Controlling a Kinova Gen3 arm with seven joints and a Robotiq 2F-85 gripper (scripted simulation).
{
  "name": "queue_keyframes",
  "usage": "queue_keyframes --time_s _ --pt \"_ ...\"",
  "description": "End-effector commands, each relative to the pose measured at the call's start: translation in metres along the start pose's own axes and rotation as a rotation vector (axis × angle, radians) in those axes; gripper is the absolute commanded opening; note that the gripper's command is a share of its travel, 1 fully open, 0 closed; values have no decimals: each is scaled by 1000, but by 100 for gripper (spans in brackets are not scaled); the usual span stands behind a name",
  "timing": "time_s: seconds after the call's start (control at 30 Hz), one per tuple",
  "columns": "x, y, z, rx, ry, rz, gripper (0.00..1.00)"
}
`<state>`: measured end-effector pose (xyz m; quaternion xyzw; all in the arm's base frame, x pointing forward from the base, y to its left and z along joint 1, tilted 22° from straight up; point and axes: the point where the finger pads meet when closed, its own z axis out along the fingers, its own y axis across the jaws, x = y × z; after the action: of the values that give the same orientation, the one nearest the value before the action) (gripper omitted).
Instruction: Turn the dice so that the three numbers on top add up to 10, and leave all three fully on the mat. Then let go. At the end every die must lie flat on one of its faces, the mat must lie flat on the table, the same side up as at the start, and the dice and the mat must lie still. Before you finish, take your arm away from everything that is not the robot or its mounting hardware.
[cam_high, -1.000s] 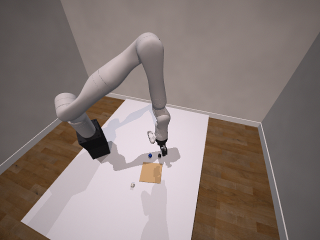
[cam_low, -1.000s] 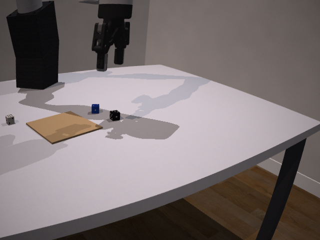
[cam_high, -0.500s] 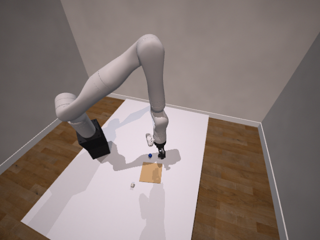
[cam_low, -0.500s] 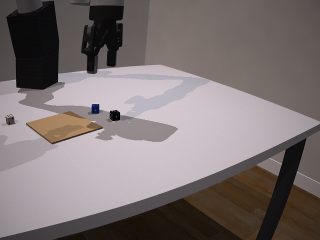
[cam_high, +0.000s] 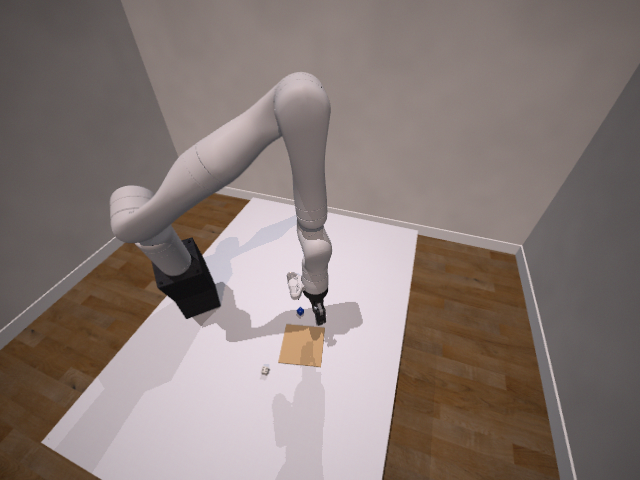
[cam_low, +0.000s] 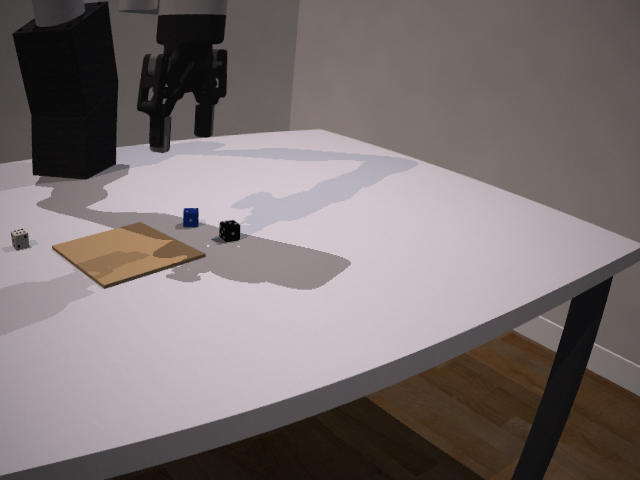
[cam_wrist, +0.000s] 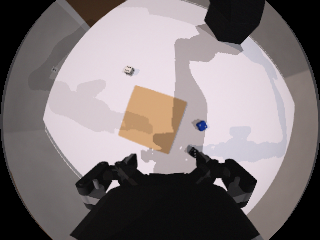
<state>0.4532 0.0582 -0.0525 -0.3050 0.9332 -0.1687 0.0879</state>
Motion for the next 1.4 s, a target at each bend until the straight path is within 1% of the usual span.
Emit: queue_keyframes --time_s 0.0,0.03,0.3,0.33,0.6,0.63,0.93,0.97,1.3,1.33,1.37 --pt "1 -4 -1 2 -4 -3 100" --pt "12 -13 1 1 -4 22 100" --pt "12 -13 1 1 -4 22 100" --pt "25 -23 2 0 -3 49 100" --pt "25 -23 2 0 -3 49 100" --pt "37 -32 4 0 -3 77 100" --pt "37 -32 4 0 -3 77 100" --pt "50 -41 4 -1 -3 105 100" --pt "50 -41 4 -1 -3 105 100" --pt "63 -48 5 -1 -3 134 100" --pt "63 -48 5 -1 -3 134 100"
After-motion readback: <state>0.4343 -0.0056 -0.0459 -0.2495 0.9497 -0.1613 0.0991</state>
